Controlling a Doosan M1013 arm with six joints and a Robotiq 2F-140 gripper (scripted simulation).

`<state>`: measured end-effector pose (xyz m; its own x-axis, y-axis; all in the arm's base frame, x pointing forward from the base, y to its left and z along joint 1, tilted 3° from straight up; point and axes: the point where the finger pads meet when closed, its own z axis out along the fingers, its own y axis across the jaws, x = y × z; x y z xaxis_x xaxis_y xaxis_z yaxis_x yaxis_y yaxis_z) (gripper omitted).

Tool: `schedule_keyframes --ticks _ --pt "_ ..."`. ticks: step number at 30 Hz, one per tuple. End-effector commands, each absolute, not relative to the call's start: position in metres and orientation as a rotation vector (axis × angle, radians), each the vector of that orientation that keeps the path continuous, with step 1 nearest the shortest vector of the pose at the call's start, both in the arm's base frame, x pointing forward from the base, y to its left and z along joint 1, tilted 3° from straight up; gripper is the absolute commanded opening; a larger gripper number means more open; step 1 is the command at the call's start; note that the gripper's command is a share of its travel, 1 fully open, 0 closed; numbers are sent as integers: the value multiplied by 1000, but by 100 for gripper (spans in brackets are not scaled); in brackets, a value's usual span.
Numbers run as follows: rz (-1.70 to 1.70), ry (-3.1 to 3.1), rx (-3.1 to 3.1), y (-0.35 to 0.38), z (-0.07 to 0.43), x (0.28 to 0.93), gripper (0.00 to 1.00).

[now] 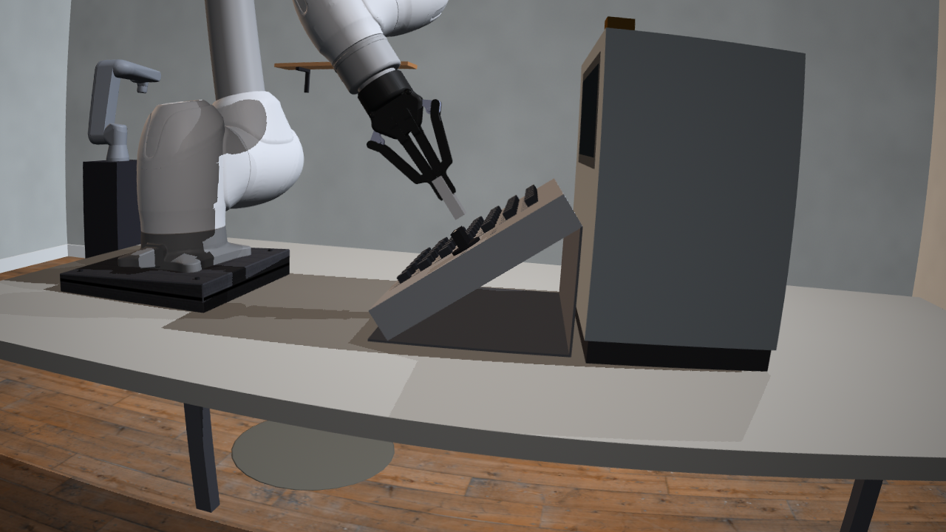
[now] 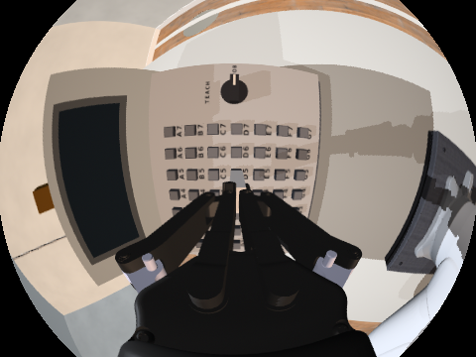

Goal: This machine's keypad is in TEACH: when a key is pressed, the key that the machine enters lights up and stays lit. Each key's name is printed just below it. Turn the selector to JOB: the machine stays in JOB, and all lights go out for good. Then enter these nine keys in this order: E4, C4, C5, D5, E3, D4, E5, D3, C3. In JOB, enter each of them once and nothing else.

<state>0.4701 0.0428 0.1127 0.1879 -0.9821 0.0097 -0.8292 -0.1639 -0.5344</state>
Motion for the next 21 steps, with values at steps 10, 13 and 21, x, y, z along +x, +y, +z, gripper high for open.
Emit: schedule_keyframes --ticks 10,13,21 --pt "-502 1698 -2059 42 119 466 0" --pt "-502 1698 -2059 42 119 467 0" --pt "-502 1698 -2059 51 147 510 0"
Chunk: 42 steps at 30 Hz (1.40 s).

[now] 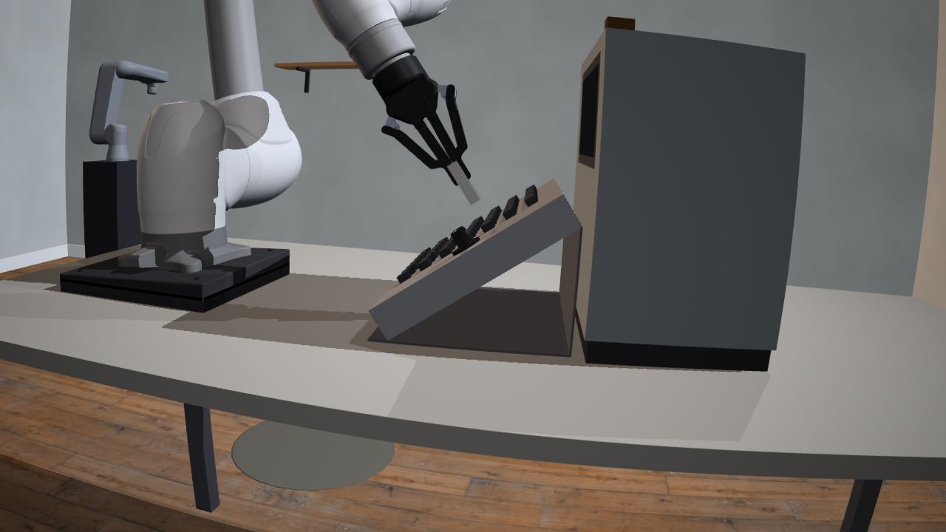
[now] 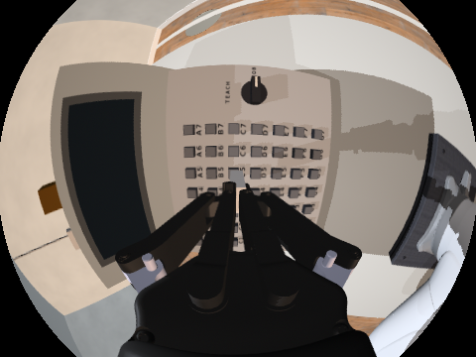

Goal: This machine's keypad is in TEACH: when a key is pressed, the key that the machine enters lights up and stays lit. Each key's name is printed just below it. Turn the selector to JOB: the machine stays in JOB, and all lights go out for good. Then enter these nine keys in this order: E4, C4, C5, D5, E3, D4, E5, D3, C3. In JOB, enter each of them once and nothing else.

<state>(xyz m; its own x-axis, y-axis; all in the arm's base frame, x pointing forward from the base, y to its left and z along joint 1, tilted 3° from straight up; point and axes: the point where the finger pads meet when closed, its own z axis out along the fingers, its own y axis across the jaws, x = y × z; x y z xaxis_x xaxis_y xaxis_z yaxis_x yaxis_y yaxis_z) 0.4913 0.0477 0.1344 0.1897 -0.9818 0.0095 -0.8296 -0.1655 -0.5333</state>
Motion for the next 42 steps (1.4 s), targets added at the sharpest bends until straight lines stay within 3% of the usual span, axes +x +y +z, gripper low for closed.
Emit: schedule_keyframes --ticks 1,42 --pt "-502 1698 -2059 52 150 515 0" --pt "-502 1698 -2059 55 137 534 0"
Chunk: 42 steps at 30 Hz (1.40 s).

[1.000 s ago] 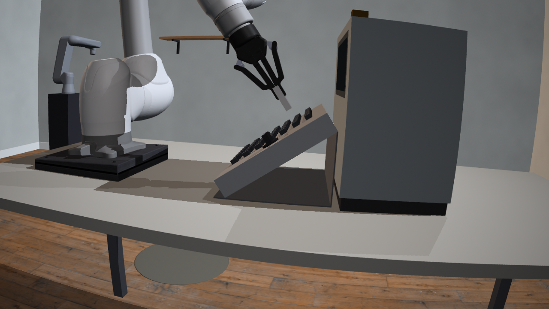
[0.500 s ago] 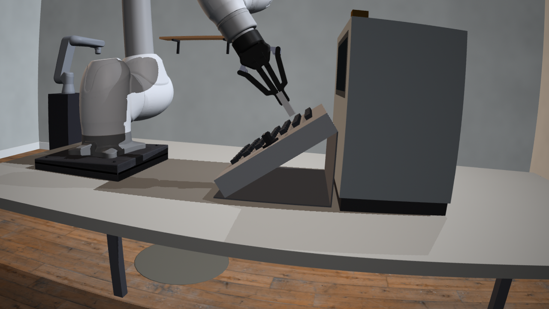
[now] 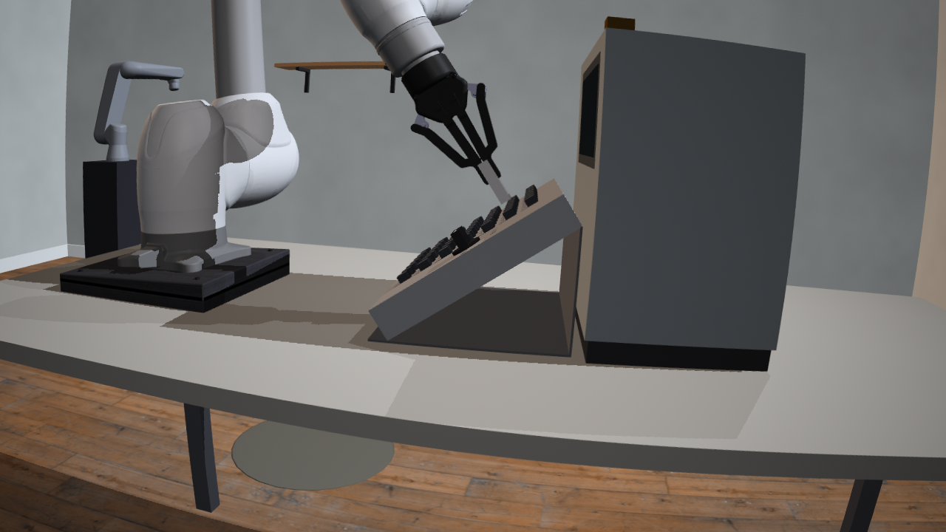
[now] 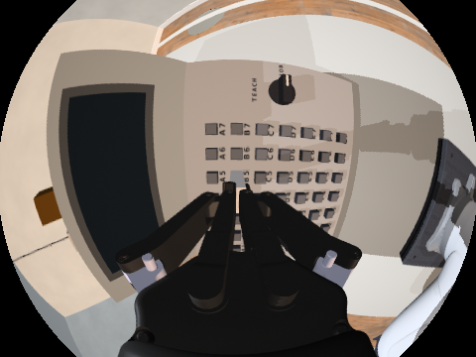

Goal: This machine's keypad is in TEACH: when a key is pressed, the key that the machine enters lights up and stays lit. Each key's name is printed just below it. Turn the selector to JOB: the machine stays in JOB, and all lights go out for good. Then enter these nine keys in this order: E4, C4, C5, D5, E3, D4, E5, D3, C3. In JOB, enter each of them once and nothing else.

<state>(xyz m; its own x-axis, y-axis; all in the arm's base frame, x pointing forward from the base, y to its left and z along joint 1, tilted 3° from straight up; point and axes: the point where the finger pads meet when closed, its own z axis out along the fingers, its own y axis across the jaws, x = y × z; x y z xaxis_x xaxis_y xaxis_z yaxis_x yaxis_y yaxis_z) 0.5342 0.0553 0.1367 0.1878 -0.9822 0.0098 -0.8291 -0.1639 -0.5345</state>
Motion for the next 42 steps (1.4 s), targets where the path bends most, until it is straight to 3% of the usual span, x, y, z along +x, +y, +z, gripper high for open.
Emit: schedule_keyframes --ticks 1,42 --pt "-502 1698 -2059 55 137 534 0" --pt "-502 1698 -2059 57 126 541 0"
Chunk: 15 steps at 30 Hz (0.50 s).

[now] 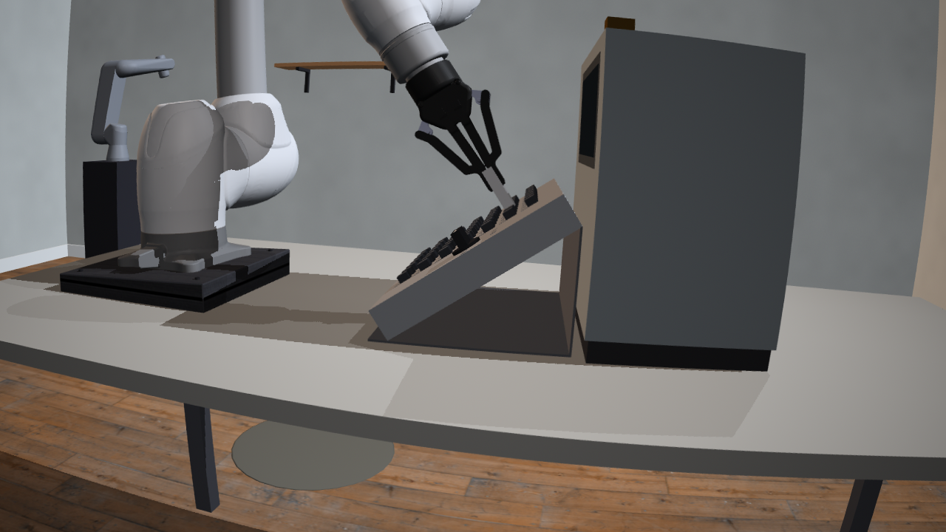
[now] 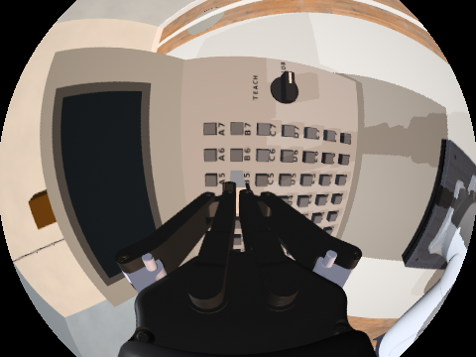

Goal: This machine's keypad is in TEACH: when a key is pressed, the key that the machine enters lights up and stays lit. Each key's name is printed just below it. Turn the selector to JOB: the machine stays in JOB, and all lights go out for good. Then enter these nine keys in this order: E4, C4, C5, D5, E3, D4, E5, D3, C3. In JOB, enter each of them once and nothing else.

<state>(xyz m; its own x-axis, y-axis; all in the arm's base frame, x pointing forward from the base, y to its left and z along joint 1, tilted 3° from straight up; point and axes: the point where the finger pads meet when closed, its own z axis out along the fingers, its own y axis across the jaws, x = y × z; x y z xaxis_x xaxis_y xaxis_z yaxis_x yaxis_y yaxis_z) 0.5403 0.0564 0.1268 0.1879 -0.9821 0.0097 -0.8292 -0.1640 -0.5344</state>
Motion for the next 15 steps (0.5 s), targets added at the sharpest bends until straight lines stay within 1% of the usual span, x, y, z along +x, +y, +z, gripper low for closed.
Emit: schedule_keyframes --ticks 1,15 --pt "-502 1698 -2059 57 126 541 0" --pt "-502 1698 -2059 57 124 542 0"
